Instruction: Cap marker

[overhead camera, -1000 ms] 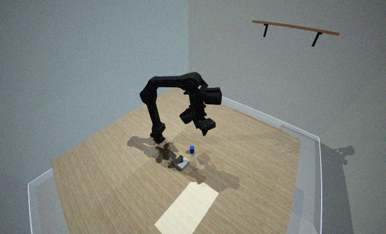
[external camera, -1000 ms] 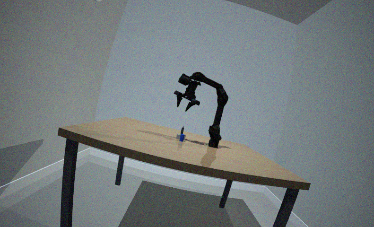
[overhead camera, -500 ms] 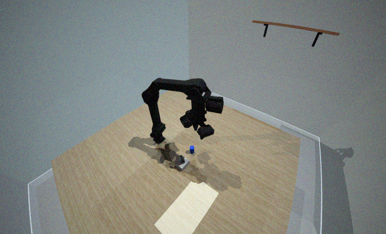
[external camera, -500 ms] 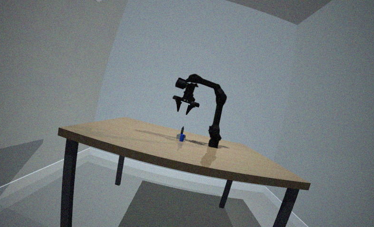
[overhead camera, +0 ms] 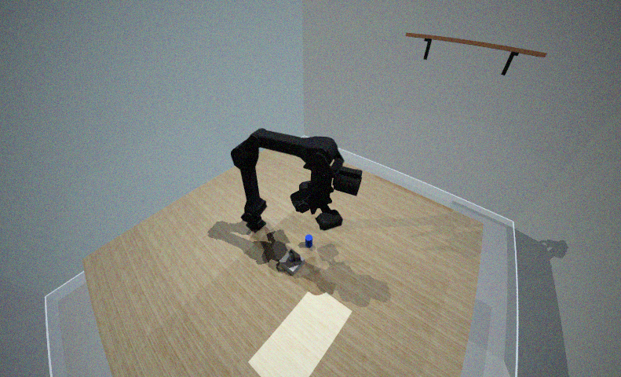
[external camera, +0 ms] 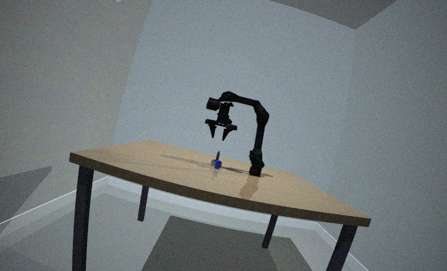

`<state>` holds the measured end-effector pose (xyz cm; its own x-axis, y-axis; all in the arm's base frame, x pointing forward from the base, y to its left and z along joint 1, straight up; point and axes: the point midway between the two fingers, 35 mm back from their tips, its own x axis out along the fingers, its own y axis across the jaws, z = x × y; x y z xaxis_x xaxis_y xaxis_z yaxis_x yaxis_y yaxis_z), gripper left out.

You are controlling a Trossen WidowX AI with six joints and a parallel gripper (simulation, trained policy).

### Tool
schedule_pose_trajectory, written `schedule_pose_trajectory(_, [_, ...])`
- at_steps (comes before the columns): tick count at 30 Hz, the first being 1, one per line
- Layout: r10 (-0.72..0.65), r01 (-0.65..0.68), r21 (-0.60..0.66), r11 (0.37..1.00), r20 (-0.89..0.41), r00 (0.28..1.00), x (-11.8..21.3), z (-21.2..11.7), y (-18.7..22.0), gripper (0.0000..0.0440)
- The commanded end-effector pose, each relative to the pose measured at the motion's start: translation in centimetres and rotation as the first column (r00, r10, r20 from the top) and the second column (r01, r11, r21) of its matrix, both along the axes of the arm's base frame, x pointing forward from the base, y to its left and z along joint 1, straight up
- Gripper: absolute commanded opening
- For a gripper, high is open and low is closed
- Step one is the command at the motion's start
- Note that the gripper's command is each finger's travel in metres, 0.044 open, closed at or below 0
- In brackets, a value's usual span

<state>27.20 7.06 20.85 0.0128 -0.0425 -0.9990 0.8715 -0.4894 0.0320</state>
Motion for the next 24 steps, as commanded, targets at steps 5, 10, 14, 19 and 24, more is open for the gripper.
schedule_pose_trajectory(5, [-0.019, 0.019, 0.002, 1.0, -0.06, 0.998, -0.2, -1.4, 0.0, 0.0325])
schedule_pose_trajectory(10, [-0.025, 0.026, 0.001, 1.0, -0.091, 0.996, -0.4, -2.1, -0.1, 0.0324])
schedule_pose_trajectory(14, [-0.029, 0.03, 0.001, 1.0, -0.117, 0.993, -0.6, -2.7, -0.2, 0.0324])
schedule_pose_trajectory(19, [-0.033, 0.033, 0.0, 0.999, -0.148, 0.988, -0.9, -3.5, -0.2, 0.0324])
schedule_pose_trajectory(24, [-0.035, 0.036, -0.001, 0.999, -0.176, 0.984, -1.1, -4.2, -0.2, 0.0323])
